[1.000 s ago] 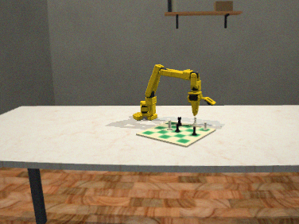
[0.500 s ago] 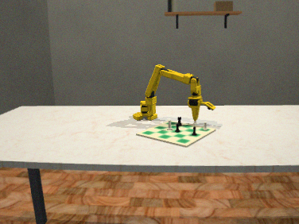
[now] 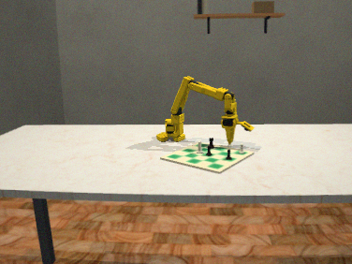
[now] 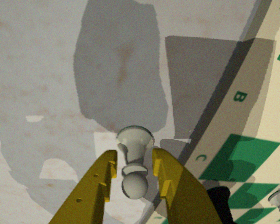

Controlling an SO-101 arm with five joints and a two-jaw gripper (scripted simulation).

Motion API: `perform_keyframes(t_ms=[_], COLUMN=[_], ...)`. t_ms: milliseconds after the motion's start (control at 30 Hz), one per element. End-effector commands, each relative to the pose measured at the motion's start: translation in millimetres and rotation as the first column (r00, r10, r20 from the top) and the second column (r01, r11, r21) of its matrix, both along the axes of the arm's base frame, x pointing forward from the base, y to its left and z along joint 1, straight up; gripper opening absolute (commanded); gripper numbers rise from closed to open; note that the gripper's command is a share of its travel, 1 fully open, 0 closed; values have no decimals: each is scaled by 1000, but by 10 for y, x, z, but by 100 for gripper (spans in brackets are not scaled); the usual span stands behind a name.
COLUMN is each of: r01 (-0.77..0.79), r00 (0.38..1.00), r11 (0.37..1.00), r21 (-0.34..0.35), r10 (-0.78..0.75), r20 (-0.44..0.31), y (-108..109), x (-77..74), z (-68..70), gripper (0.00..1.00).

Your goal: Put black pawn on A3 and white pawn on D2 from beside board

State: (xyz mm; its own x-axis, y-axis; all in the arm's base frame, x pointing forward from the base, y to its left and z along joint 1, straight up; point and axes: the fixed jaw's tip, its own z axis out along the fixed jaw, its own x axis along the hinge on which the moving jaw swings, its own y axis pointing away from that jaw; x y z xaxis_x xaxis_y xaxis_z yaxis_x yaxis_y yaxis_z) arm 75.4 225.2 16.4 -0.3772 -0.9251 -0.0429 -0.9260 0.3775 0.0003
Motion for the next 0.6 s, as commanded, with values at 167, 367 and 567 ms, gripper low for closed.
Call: perform_keyframes(t_ms=[167,367,567], r01=[2,2,2], r00=[1000,1000,1000], r11=[1000,1000,1000], r21=[-14,-14,-14], r10=[-2,-2,-2], r20=[-7,-7,-7], y=[-49,-49,-33], x=[-43,-43,-37], z=[-82,-81,-41], gripper=[9,9,9])
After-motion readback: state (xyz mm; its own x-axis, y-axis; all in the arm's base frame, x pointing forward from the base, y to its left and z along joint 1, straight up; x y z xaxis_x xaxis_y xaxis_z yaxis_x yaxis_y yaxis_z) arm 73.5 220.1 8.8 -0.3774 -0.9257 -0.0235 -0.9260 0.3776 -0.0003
